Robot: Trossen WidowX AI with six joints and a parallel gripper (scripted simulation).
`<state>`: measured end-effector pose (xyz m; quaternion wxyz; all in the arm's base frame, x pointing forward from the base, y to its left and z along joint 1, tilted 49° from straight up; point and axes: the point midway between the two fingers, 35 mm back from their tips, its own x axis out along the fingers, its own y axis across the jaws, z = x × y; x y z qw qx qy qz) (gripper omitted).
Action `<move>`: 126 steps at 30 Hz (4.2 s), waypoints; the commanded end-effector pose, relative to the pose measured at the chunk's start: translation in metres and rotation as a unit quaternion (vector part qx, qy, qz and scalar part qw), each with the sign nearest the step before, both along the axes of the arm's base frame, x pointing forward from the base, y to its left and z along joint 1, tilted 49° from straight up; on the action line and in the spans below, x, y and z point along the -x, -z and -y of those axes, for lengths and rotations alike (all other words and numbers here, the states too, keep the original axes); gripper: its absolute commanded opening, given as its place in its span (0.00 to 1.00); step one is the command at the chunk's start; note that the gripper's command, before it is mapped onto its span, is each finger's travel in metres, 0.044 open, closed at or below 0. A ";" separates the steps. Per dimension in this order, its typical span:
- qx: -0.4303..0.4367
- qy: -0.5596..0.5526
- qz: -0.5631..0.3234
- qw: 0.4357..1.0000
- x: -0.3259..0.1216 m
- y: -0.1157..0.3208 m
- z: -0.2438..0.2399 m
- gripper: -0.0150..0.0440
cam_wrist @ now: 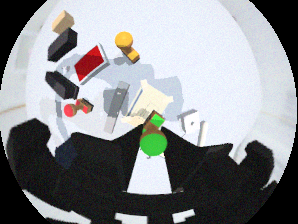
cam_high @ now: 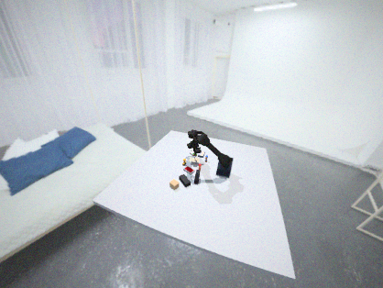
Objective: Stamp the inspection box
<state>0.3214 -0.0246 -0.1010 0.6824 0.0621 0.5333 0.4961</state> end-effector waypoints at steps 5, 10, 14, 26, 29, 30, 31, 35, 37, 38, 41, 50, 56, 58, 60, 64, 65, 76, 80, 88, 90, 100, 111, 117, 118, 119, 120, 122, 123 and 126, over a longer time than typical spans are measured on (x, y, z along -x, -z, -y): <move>-0.002 0.003 0.000 1.000 0.000 0.003 -0.004 0.25; -0.002 0.003 0.000 1.000 0.000 0.006 -0.007 0.25; -0.002 0.003 0.000 1.000 0.001 0.007 -0.009 0.25; -0.003 0.003 0.001 1.000 0.001 0.012 -0.015 0.25; -0.003 0.003 0.001 1.000 0.002 0.014 -0.016 0.25; -0.003 0.003 0.001 1.000 0.002 0.014 -0.017 0.25; -0.003 0.004 0.001 1.000 0.002 0.014 -0.017 0.25; -0.003 0.004 0.001 1.000 0.002 0.016 -0.020 0.25; -0.003 0.004 0.001 1.000 0.002 0.017 -0.021 0.25; -0.004 0.004 0.001 1.000 0.002 0.017 -0.021 0.25; -0.004 0.004 0.001 1.000 0.003 0.019 -0.023 0.25; -0.004 0.004 0.002 1.000 0.004 0.022 -0.027 0.25; -0.005 0.004 0.002 1.000 0.004 0.024 -0.030 0.25; -0.005 0.004 0.002 1.000 0.004 0.025 -0.031 0.25; -0.005 0.004 0.002 1.000 0.004 0.025 -0.031 0.25; -0.005 0.004 0.002 1.000 0.005 0.025 -0.031 0.25; -0.005 0.004 0.002 1.000 0.005 0.026 -0.031 0.25; -0.005 0.004 0.002 1.000 0.005 0.027 -0.033 0.25; -0.005 0.004 0.002 1.000 0.005 0.028 -0.034 0.25; -0.005 0.004 0.002 1.000 0.005 0.028 -0.034 0.25; -0.005 0.004 0.002 1.000 0.005 0.028 -0.034 0.25; -0.005 0.004 0.002 1.000 0.005 0.028 -0.035 0.25; -0.005 0.004 0.002 1.000 0.005 0.028 -0.035 0.25; -0.005 0.004 0.002 1.000 0.005 0.029 -0.035 0.25; -0.005 0.004 0.002 1.000 0.005 0.029 -0.035 0.25; -0.005 0.004 0.002 1.000 0.005 0.029 -0.035 0.25; -0.005 0.004 0.002 1.000 0.005 0.029 -0.035 0.25; -0.005 0.004 0.002 1.000 0.005 0.029 -0.035 0.25; -0.005 0.004 0.002 1.000 0.005 0.029 -0.035 0.25; -0.005 0.004 0.002 1.000 0.005 0.029 -0.035 0.25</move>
